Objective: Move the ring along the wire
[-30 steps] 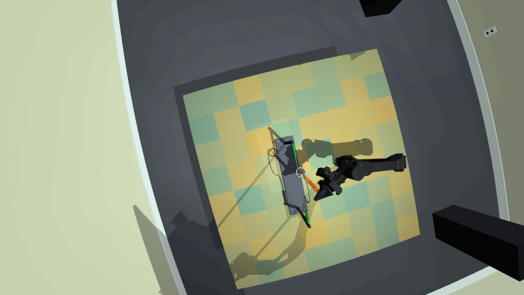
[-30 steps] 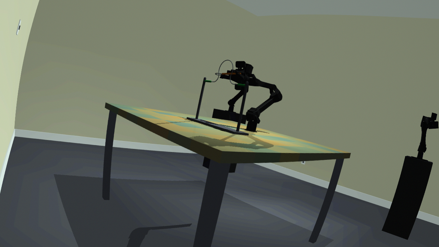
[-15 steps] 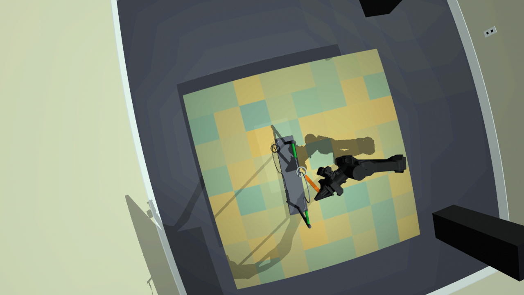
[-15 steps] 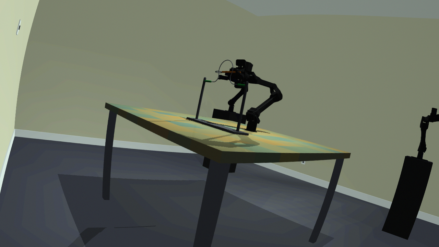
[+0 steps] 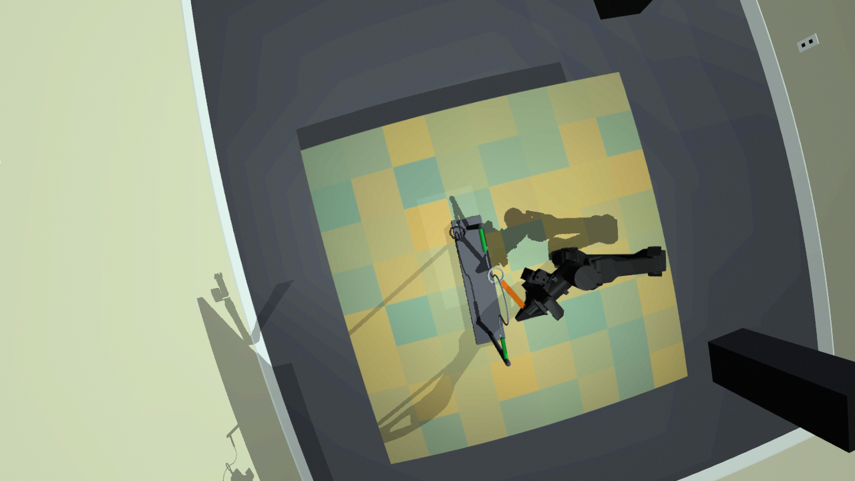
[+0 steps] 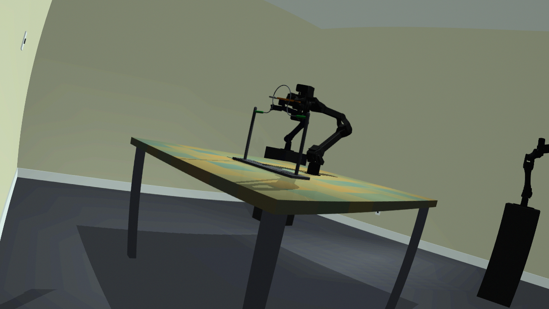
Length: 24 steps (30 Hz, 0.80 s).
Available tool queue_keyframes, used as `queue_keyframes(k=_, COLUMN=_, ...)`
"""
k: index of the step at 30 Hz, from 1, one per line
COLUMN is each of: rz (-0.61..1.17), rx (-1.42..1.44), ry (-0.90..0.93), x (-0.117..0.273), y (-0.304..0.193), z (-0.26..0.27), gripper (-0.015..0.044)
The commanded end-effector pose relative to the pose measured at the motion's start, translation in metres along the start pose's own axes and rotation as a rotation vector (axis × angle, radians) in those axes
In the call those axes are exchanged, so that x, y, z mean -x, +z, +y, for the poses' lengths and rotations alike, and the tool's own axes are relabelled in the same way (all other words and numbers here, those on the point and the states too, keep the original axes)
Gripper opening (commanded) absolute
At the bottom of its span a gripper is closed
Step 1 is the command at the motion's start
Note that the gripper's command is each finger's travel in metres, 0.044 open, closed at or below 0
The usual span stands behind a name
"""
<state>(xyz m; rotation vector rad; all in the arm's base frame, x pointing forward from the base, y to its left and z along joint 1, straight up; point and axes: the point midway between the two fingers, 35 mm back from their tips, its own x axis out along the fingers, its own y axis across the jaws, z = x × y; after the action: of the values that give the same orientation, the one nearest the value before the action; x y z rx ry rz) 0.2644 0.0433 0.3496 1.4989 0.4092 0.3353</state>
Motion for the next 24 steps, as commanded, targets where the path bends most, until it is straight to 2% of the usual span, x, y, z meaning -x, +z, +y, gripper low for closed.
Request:
queue_keyframes(k=1, rz=-0.005, rx=0.059, ry=-0.031, x=-0.001, y=0.001, z=-0.001, gripper=-0.0150)
queue_keyframes(k=24, rz=-0.022, rx=0.350, ry=-0.213, x=0.000, y=0.004, z=-0.015, gripper=-0.0150)
